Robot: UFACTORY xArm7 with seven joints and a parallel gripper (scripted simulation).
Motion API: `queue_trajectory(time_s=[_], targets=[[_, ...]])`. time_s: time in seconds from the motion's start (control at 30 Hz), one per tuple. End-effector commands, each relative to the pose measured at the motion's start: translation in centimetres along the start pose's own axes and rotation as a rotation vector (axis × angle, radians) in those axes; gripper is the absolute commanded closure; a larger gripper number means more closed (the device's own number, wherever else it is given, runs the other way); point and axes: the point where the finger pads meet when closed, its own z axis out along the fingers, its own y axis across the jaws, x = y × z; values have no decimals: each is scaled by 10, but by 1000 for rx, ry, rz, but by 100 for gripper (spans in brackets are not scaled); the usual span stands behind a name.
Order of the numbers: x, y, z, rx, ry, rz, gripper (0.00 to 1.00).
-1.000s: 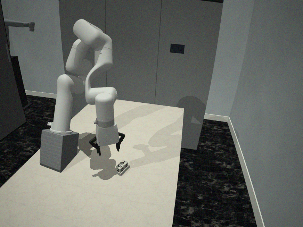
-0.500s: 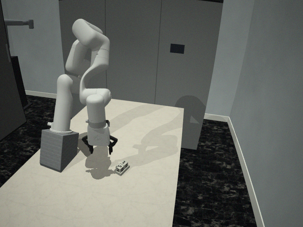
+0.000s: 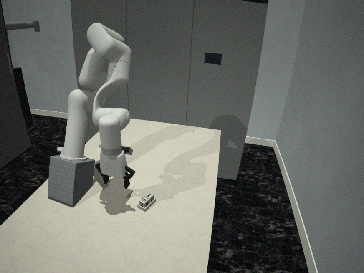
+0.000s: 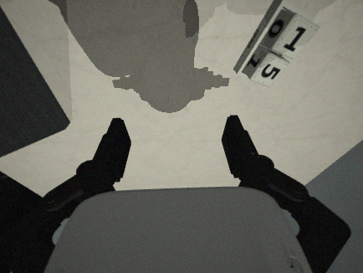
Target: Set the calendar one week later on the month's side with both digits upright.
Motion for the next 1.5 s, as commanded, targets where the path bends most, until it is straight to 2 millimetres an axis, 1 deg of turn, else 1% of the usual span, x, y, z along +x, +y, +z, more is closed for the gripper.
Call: queue_trajectory(time_s=[0.0, 0.27, 0.4, 1.47], targets=[[-1, 1, 10, -2, -2, 5, 0], [-1, 1, 45, -2, -2, 5, 0], [-1, 1, 53, -2, -2, 5, 0], [-1, 1, 54, -2, -2, 5, 0]])
